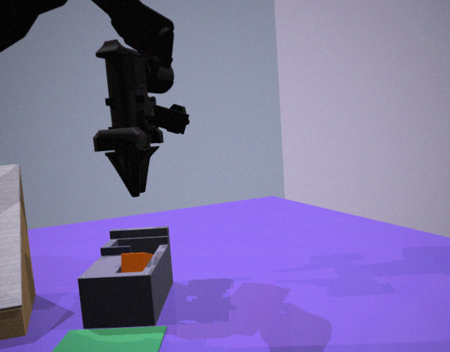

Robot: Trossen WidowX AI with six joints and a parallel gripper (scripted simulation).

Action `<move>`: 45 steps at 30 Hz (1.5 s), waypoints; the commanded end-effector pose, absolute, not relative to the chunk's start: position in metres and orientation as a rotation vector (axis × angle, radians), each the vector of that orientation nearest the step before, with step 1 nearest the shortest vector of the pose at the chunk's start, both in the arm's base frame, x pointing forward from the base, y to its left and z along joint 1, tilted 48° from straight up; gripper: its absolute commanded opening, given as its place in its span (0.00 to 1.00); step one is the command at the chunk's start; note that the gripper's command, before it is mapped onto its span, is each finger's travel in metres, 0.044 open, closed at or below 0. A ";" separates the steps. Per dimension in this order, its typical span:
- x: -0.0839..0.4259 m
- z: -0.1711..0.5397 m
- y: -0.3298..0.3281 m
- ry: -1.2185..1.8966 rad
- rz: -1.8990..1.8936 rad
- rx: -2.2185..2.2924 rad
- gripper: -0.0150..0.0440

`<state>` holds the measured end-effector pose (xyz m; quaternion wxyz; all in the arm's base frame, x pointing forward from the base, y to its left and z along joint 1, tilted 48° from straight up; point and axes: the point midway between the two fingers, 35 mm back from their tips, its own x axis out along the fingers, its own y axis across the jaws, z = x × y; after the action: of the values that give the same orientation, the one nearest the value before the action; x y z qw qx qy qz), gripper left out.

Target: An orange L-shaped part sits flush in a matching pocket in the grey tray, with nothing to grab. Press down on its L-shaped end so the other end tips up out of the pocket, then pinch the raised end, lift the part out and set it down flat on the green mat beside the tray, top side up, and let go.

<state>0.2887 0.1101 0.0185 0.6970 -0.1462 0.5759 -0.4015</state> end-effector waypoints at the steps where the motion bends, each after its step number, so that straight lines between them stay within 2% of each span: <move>1: 0.289 0.018 0.110 1.286 -0.893 -0.332 0.56; 11: 0.289 0.017 0.108 1.285 -0.896 -0.326 0.56; 19: 0.287 -0.026 0.057 1.292 -0.912 -0.325 0.56; 45: 0.287 -0.049 0.032 1.291 -0.913 -0.326 0.56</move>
<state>0.2902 0.0372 -0.0444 0.6950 -0.1392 0.5755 -0.4081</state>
